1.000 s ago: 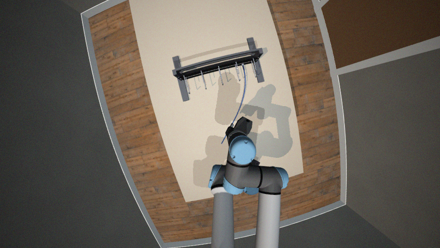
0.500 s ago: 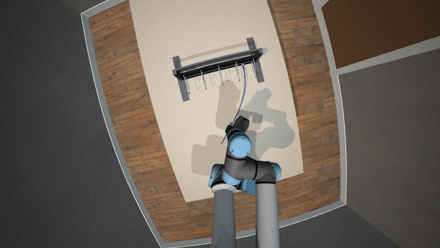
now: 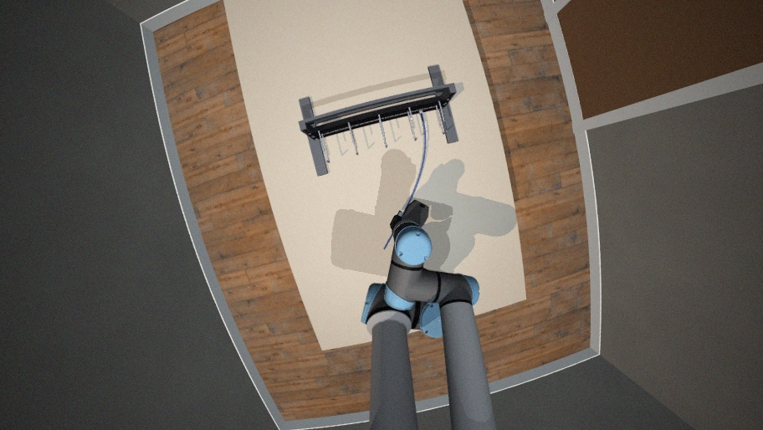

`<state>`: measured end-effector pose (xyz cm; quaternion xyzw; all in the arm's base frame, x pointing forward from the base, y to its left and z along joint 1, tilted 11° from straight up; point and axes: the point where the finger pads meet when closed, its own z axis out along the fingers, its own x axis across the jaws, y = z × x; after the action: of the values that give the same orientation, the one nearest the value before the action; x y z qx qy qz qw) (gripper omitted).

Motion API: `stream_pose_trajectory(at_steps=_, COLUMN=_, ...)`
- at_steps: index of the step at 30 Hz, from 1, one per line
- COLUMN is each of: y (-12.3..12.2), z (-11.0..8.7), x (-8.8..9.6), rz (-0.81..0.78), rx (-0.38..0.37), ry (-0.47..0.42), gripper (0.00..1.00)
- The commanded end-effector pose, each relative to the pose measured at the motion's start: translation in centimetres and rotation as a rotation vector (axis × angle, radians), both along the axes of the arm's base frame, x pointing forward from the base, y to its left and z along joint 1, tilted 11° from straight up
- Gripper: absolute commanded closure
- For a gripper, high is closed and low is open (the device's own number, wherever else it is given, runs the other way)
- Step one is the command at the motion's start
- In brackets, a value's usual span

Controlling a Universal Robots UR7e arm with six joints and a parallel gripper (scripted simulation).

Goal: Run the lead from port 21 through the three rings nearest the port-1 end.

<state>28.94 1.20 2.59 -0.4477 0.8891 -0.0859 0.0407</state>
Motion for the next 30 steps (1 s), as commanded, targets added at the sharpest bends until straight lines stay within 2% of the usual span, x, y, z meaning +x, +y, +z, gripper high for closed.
stream_pose_trajectory(at_steps=1, y=-0.1, z=-0.7, x=0.1, rz=0.0, rx=0.0, ry=-0.001, gripper=0.33)
stream_pose_trajectory(at_steps=14, y=-0.3, z=-2.0, x=0.3, rz=0.0, rx=0.0, ry=-0.001, gripper=0.33)
stream_pose_trajectory(at_steps=30, y=-0.3, z=-2.2, x=0.4, rz=0.0, rx=0.0, ry=-0.001, gripper=0.33)
